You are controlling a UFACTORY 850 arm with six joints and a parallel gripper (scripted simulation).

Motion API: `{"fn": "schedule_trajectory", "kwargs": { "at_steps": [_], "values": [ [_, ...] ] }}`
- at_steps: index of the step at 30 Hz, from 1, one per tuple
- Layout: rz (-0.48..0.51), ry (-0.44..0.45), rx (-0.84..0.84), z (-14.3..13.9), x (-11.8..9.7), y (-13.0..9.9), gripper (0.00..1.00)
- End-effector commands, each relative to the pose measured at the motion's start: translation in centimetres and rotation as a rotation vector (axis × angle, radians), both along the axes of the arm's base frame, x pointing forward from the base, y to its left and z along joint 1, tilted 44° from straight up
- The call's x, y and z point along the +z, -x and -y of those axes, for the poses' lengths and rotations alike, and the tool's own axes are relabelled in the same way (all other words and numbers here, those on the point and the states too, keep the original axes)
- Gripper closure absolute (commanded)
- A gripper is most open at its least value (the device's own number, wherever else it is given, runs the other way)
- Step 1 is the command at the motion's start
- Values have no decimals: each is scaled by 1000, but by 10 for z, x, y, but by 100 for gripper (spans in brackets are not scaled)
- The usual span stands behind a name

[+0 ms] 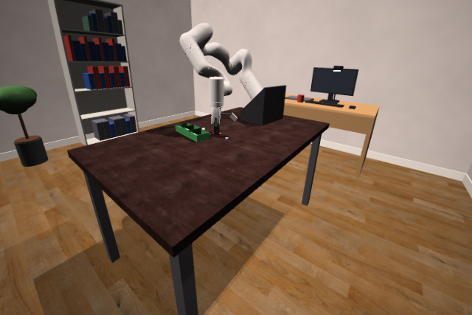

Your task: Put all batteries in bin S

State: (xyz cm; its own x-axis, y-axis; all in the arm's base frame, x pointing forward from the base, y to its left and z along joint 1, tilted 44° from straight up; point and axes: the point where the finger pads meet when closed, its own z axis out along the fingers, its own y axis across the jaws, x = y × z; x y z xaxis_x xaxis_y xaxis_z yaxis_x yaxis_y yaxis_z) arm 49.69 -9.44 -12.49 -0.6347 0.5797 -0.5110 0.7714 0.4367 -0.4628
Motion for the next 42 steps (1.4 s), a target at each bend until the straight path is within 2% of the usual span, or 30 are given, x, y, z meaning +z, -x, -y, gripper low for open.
{"fn": "schedule_trajectory", "kwargs": {
  "at_steps": [1, 4, 5, 36, 42],
  "values": [
    [1, 0, 1, 0, 0, -1, 72],
    [1, 0, 1, 0, 0, -1, 72],
    [1, 0, 1, 0, 0, -1, 100],
    [1, 0, 1, 0, 0, -1, 100],
    [1, 0, 1, -14, 15, -2, 100]
  ]
}}
